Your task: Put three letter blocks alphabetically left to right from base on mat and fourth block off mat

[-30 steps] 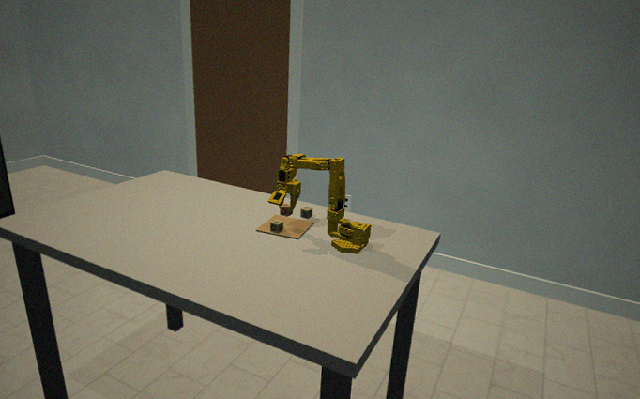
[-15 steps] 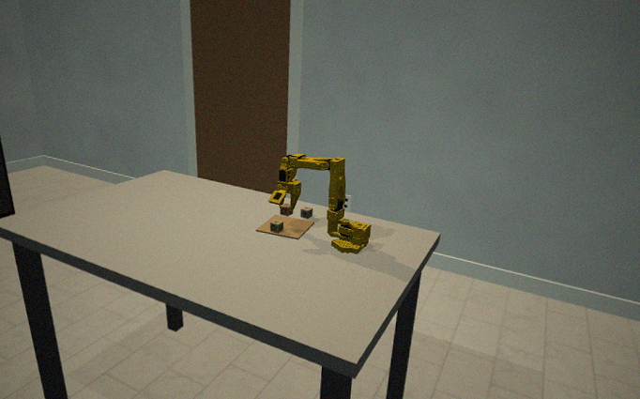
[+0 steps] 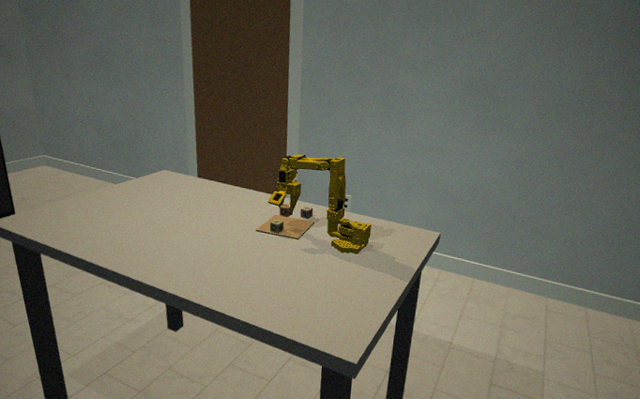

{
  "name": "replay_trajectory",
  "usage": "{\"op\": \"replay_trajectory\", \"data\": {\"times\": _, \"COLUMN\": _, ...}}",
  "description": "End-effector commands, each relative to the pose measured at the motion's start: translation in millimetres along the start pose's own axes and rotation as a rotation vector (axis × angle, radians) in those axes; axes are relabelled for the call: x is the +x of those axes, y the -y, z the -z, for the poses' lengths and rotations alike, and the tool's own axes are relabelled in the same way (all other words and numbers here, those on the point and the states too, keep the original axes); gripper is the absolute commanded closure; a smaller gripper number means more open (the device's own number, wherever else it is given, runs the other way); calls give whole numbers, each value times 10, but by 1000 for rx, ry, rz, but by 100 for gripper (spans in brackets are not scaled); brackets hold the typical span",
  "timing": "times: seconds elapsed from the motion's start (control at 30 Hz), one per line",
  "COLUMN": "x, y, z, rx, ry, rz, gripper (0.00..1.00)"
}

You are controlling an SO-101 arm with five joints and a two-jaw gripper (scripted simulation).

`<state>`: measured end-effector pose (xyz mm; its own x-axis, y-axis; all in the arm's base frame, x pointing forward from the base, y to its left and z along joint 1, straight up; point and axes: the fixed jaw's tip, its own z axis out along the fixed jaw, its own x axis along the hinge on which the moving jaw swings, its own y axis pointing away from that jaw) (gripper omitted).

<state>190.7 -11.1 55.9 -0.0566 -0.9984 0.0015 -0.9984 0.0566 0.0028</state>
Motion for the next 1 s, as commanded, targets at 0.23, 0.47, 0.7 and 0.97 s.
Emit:
{"op": "replay_trajectory", "data": {"times": 0.23, "x": 9, "y": 125, "z": 152, "rx": 123, "ry": 2, "rz": -13, "gripper": 100}}
{"op": "replay_trajectory", "data": {"times": 0.47, "x": 9, "y": 126, "z": 108, "rx": 123, "ry": 2, "rz": -13, "gripper": 100}}
{"op": "replay_trajectory", "data": {"times": 0.7, "x": 9, "y": 126, "z": 103, "rx": 123, "ry": 2, "rz": -13, "gripper": 100}}
{"op": "replay_trajectory", "data": {"times": 0.97, "x": 8, "y": 129, "z": 56, "rx": 123, "ry": 2, "rz": -12, "gripper": 100}}
